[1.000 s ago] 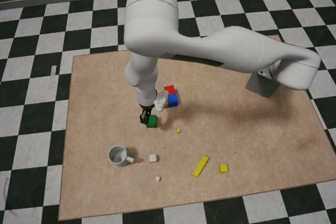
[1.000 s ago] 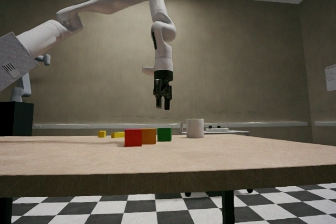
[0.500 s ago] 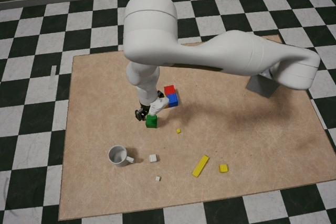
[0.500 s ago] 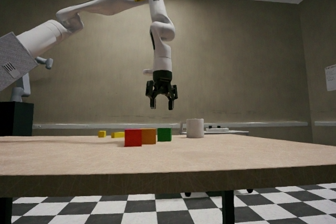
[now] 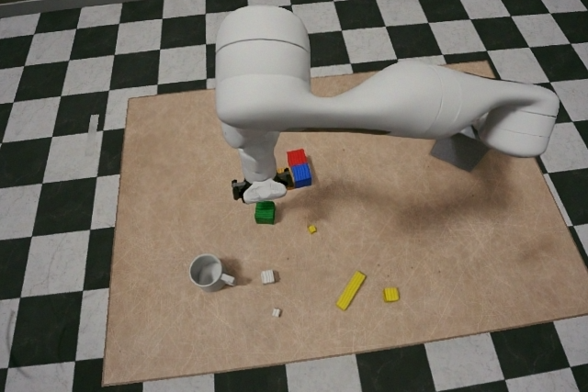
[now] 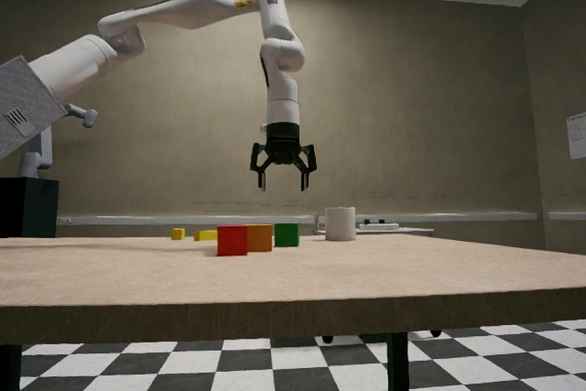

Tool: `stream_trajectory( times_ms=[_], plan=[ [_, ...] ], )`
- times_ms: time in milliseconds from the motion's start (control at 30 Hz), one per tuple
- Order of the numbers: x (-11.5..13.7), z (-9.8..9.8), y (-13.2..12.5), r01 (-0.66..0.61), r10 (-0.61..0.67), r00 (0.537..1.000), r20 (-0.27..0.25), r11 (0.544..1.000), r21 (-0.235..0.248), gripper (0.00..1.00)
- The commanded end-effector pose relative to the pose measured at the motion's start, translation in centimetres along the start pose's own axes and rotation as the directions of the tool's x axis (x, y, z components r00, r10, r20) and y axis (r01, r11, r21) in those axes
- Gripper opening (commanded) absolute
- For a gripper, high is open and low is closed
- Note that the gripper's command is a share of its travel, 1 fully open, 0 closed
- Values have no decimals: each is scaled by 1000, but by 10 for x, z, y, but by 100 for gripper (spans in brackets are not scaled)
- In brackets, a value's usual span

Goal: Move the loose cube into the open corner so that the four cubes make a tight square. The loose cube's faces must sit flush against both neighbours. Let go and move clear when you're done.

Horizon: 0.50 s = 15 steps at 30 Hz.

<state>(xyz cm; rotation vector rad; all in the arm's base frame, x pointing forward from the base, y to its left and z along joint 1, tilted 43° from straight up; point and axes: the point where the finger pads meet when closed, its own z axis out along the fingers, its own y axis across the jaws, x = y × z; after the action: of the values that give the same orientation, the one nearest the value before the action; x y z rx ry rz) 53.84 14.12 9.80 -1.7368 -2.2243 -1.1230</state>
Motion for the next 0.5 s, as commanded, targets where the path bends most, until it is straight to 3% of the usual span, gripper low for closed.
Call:
stream_trajectory(
  times_ms=[0,233,467],
  plan=[
    [3,0,3,-111,111,994,2,994,16,100],
    [3,-1,5,-253,253,968,3,967,8,100],
    [3,-1,6,-296,296,955,3,955,6,100]
  ],
)
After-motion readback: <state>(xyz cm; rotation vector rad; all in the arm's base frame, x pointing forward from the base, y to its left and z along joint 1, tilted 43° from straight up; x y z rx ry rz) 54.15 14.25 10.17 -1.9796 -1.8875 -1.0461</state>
